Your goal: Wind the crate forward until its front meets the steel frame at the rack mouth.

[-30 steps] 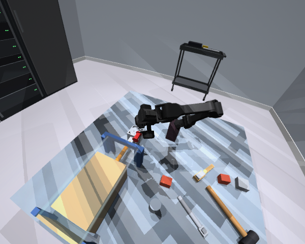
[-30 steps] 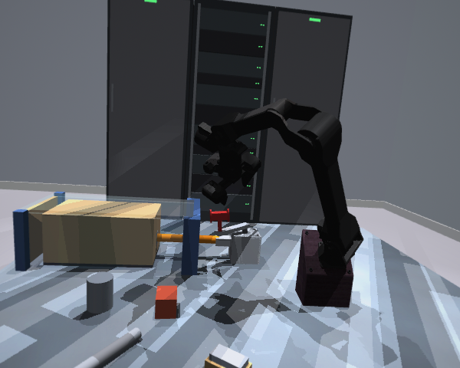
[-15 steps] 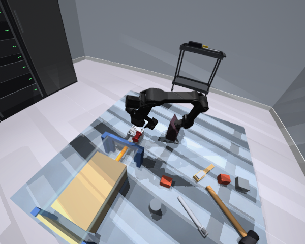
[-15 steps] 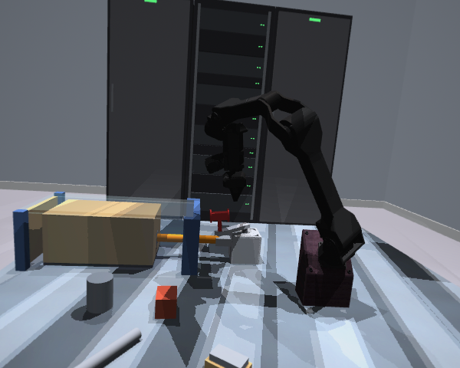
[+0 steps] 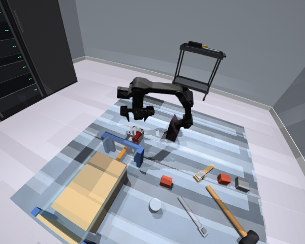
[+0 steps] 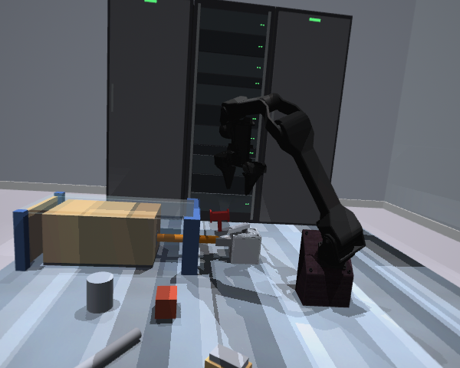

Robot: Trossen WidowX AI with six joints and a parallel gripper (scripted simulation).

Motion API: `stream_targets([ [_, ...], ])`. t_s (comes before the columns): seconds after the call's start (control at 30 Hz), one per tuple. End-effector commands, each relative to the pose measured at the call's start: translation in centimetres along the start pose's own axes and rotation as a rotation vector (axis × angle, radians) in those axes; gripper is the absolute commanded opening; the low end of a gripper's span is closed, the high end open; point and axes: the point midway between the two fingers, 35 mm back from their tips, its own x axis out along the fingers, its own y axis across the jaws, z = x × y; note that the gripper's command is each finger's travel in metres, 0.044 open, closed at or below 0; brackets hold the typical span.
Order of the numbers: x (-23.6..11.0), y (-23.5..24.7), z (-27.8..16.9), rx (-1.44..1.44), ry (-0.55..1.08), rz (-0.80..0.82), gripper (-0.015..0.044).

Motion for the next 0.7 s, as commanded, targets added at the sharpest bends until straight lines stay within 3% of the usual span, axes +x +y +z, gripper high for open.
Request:
stream_targets([
  [0.0, 0.2, -0.1, 0.2, -0.03, -0.013, 0.01, 0.044],
  [0.13, 1.0, 0.0, 0.4, -0.029, -0.013, 0.01, 0.044],
  [0.3, 6.0, 0.1, 0.5, -0.026, -0.015, 0.011, 0.044],
  [0.67, 9.8, 0.1, 0.5, -0.026, -0.016, 0.011, 0.044],
])
